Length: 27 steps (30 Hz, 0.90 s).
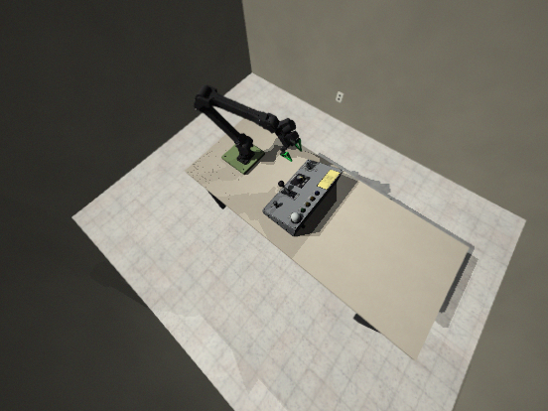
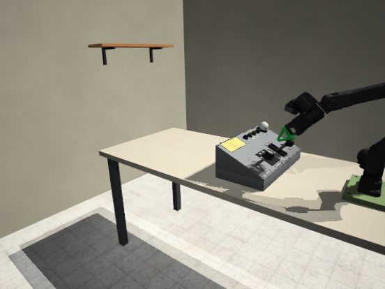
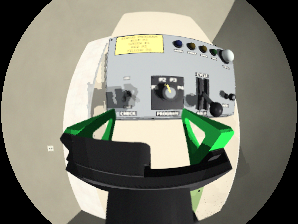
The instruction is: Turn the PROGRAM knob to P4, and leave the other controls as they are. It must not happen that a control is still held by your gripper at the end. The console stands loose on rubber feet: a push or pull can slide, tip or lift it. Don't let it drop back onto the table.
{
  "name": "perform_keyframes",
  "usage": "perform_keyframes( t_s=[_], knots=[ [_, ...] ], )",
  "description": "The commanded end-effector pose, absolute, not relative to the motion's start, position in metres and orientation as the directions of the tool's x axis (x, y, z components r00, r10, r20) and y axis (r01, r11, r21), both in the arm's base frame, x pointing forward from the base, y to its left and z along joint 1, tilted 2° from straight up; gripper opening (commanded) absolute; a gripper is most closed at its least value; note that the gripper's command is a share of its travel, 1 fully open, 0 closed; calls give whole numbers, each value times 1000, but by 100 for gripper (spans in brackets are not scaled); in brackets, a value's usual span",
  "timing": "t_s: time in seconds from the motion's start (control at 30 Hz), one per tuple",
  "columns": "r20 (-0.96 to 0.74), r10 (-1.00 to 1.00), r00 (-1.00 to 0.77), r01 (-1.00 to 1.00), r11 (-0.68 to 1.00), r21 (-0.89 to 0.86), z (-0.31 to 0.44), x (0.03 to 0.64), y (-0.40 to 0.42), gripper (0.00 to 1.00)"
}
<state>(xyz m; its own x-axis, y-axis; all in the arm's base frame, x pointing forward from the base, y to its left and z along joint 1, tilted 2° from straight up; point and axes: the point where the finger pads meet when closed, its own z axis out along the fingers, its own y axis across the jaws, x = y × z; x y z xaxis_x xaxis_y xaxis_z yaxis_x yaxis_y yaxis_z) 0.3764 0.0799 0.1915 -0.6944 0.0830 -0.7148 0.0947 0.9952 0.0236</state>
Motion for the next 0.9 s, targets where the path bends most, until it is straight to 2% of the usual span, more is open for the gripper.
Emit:
perform_keyframes(
  t_s=[0.0,0.53,0.67,0.87],
  knots=[
    [-743,97,-663,88,995,51,214,389,90,100],
    [-740,91,-666,95,995,36,214,394,72,100],
    [-735,87,-672,95,995,31,218,404,38,100],
    [-734,74,-675,92,996,16,222,409,-54,100]
  ],
)
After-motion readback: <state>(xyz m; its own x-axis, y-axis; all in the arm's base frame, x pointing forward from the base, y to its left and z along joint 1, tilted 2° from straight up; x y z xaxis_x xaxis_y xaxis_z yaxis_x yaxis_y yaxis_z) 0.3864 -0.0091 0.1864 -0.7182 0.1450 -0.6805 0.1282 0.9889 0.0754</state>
